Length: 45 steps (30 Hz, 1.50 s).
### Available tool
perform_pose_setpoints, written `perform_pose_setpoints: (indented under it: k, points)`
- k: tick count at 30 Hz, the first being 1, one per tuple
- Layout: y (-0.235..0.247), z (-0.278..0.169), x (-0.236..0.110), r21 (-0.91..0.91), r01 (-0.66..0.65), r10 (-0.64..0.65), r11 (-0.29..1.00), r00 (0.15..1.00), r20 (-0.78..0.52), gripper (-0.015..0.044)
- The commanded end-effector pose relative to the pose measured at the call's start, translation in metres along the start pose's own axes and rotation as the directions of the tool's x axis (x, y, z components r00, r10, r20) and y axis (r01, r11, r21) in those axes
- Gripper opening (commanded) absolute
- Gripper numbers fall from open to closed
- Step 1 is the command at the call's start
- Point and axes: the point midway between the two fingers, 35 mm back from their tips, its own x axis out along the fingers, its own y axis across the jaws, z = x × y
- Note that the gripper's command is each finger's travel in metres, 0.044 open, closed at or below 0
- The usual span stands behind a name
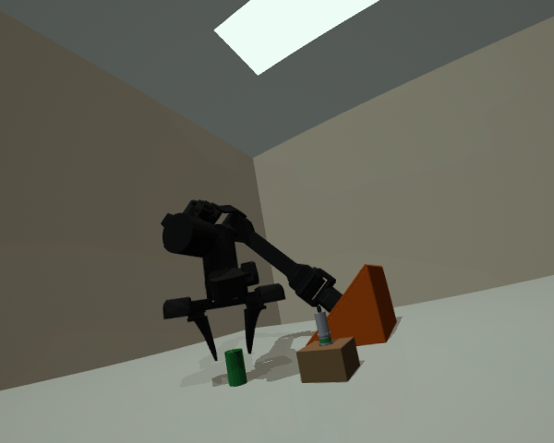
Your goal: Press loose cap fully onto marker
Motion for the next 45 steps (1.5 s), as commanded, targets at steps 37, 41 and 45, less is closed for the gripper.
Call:
perform_pose_setpoints:
  k: [37, 41, 45]
  points:
    - [0.001, -0.002, 0.017, -0.009, 0.004, -0.004, 1.000, 1.000, -0.007, 0.0000]
    - [0.001, -0.001, 0.006, -0.009, 0.003, -0.003, 1.000, 1.000, -0.006, 0.0000]
    - [0.001, -0.001, -0.005, -0.009, 0.002, -0.002, 1.000, 1.000, -0.005, 0.0000]
